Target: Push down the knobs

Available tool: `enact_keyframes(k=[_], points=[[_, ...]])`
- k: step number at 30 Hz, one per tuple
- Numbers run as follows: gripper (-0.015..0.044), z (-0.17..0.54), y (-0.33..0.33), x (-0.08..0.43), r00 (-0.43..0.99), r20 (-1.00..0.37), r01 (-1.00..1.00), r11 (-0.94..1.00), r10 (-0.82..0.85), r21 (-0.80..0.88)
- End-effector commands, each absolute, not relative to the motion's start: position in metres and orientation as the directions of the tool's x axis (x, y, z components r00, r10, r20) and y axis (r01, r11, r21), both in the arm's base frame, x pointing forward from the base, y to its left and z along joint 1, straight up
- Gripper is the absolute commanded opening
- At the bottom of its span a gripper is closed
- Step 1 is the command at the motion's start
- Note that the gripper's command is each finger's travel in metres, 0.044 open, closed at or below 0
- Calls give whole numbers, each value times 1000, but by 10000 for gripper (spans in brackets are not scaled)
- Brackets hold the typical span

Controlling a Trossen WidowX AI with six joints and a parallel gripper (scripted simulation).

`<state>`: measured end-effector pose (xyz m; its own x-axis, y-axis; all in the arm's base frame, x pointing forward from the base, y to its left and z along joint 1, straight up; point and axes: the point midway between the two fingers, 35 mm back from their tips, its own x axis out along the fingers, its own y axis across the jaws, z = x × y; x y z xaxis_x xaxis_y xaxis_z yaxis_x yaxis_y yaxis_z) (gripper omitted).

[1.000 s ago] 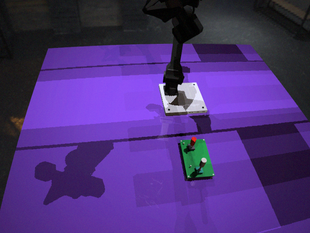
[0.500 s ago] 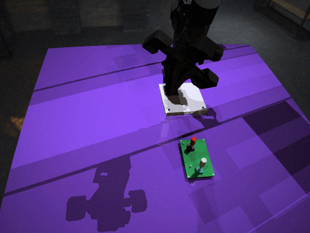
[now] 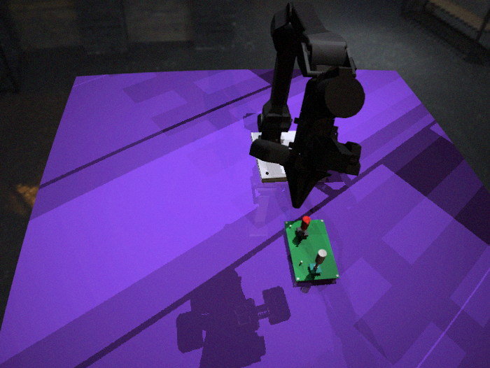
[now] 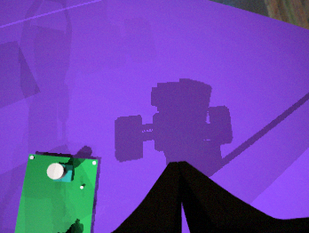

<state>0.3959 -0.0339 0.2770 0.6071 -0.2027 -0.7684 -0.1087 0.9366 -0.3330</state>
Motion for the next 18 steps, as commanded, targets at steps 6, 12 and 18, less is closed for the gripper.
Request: enact_keyframes(k=[6,12,18], points=[[0,211,-1,371,379,-921,-158,974,-92,-163],[0,177,18,348,207,-978,-148,987,-38,-70],[0,153,33,323,47,-999,-116,993,-1,-7]])
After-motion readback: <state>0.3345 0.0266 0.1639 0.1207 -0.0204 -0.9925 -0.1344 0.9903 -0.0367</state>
